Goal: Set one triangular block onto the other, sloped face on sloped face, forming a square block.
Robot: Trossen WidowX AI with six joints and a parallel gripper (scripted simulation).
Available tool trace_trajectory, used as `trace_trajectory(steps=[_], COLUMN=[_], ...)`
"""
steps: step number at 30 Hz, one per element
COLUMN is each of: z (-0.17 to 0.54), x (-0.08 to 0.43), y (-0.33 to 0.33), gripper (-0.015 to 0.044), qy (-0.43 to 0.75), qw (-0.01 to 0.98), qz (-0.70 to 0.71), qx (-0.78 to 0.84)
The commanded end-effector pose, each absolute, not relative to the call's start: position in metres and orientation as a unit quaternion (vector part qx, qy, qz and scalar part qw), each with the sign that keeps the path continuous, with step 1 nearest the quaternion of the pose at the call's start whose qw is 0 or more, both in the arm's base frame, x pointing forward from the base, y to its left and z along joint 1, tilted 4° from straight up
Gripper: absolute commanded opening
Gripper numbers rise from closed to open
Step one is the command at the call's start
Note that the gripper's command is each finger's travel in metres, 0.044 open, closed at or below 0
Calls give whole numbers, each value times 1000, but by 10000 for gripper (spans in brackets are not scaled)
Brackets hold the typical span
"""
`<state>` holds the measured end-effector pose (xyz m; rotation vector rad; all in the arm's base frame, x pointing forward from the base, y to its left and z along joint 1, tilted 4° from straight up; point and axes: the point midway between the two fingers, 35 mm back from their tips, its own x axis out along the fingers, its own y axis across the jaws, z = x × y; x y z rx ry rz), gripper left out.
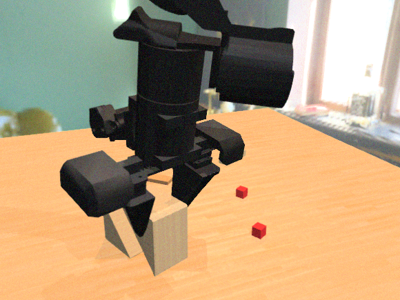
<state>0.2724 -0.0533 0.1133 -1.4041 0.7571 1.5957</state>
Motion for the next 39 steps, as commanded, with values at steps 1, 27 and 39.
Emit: trace_trajectory(steps=[1, 27, 39], z=[112, 174, 131], x=[271, 274, 272], y=[-52, 29, 48], gripper=[0, 0, 0], qy=[297, 294, 294], qw=[419, 422, 422], qz=[644, 644, 645], qx=[-567, -566, -566])
